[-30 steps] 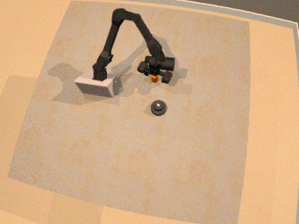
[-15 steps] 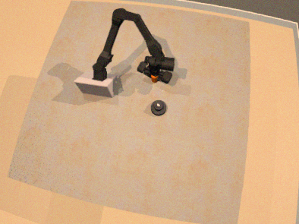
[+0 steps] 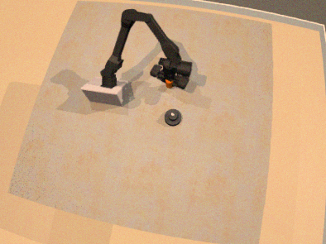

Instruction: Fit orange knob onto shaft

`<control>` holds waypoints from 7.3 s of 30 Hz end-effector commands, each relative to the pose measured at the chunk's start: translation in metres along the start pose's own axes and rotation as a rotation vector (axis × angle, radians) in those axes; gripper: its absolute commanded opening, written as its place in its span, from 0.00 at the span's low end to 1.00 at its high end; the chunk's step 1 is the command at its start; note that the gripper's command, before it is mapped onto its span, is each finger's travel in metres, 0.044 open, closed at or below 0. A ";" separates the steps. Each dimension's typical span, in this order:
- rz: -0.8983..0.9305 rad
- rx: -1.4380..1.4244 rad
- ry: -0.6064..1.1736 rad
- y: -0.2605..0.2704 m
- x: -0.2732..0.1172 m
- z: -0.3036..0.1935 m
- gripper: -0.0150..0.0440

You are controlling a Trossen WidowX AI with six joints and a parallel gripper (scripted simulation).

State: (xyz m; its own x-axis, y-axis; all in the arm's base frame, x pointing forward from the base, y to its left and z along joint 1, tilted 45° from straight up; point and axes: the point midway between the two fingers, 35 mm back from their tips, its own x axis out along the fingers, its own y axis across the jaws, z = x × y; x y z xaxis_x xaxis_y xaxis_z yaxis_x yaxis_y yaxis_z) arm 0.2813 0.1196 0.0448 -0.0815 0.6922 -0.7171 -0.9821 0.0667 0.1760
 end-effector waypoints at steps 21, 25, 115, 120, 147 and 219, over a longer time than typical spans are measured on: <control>-0.006 0.000 0.009 -0.008 -0.072 -0.003 0.25; -0.005 0.000 0.008 -0.008 -0.084 -0.003 0.25; -0.006 -0.493 0.006 -0.091 -0.060 -0.151 0.25; -0.005 -0.647 0.006 -0.091 -0.060 -0.151 0.25; -0.005 -0.886 0.006 -0.090 -0.037 -0.148 0.25; -0.001 -0.890 0.011 -0.090 -0.111 -0.149 1.00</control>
State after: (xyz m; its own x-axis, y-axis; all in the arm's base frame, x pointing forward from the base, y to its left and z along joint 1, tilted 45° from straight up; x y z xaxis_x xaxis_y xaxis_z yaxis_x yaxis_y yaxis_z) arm 0.3535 -0.0484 -0.0145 -0.0879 0.6887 -0.7197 -0.7502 -0.5211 -0.4070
